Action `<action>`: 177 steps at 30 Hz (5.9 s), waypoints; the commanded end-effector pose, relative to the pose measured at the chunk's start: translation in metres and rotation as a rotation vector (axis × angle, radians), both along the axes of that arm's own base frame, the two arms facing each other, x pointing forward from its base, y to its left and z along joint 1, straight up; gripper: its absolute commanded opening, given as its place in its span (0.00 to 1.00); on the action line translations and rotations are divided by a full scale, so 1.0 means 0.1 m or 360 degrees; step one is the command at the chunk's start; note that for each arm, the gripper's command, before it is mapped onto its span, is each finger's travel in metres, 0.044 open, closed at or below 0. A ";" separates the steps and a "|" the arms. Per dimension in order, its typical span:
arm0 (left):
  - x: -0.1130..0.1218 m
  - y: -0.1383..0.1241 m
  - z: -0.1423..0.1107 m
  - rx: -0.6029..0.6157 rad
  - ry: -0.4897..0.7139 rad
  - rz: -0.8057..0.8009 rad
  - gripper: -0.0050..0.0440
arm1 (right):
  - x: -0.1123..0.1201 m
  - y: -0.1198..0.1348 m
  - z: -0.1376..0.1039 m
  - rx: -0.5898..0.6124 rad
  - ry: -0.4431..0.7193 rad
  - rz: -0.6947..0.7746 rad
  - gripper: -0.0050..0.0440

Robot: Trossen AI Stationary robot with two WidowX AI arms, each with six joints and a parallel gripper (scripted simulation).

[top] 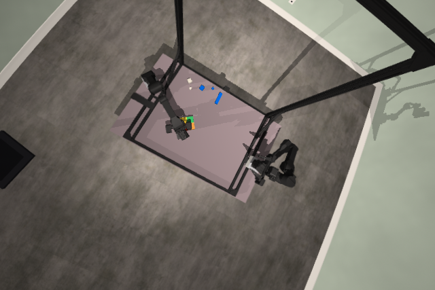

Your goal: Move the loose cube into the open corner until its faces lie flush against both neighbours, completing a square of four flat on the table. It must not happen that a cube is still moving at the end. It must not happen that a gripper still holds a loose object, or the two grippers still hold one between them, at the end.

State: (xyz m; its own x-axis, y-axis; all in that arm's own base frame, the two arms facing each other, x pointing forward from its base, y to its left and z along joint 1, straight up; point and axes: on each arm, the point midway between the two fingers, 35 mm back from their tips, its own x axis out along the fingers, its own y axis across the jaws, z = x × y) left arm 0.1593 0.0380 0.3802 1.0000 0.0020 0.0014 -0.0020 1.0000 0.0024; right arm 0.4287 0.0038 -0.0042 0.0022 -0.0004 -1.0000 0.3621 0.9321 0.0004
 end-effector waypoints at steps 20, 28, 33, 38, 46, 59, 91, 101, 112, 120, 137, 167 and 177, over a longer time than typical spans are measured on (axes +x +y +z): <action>0.00 0.00 0.00 -0.0005 0.0000 -0.0003 0.92 | 0.00 0.02 0.00 0.0001 0.0003 -0.0004 0.10; 0.00 0.00 0.00 -0.0005 0.0000 -0.0003 0.92 | 0.01 0.02 0.00 0.0001 0.0003 -0.0004 0.10; 0.00 0.00 0.00 -0.0005 0.0000 -0.0003 0.92 | 0.01 0.02 0.00 0.0001 0.0003 -0.0004 0.10; 0.00 0.00 0.00 -0.0005 0.0000 -0.0003 0.92 | 0.01 0.02 0.00 0.0001 0.0003 -0.0004 0.10; 0.00 0.00 0.00 -0.0005 0.0000 -0.0003 0.92 | 0.01 0.03 0.00 0.0001 0.0003 -0.0004 0.10; 0.00 0.00 0.00 -0.0005 0.0000 -0.0003 0.92 | 0.01 0.03 0.00 0.0001 0.0003 -0.0004 0.10; 0.00 0.00 0.00 -0.0005 0.0000 -0.0003 0.92 | 0.01 0.04 0.00 0.0001 0.0003 -0.0004 0.10; 0.00 0.00 0.00 -0.0005 0.0000 -0.0003 0.92 | 0.01 0.04 0.00 0.0001 0.0003 -0.0004 0.10; 0.00 0.00 0.00 -0.0005 0.0000 -0.0003 0.92 | 0.01 0.04 0.00 0.0001 0.0003 -0.0004 0.10; 0.00 0.00 0.00 -0.0005 0.0000 -0.0003 0.92 | 0.02 0.05 0.00 0.0001 0.0003 -0.0004 0.10; 0.00 0.00 0.00 -0.0005 0.0000 -0.0003 0.92 | 0.02 0.05 0.00 0.0001 0.0003 -0.0004 0.10; 0.00 0.00 0.00 -0.0005 0.0000 -0.0003 0.92 | -0.14 -0.42 0.37 0.0000 0.0008 -0.0014 0.10; 0.00 0.00 0.00 -0.0005 0.0000 -0.0003 0.92 | -0.15 -0.41 0.46 0.0001 0.0016 -0.0013 0.10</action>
State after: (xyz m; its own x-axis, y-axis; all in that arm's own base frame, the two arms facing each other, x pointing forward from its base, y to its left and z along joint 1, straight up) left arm 0.1593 0.0380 0.3802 1.0000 0.0020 0.0014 -0.0020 1.0000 0.0023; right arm 0.4134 -0.0376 0.0416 -0.0087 0.0004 -1.0000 0.3697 0.9291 -0.0029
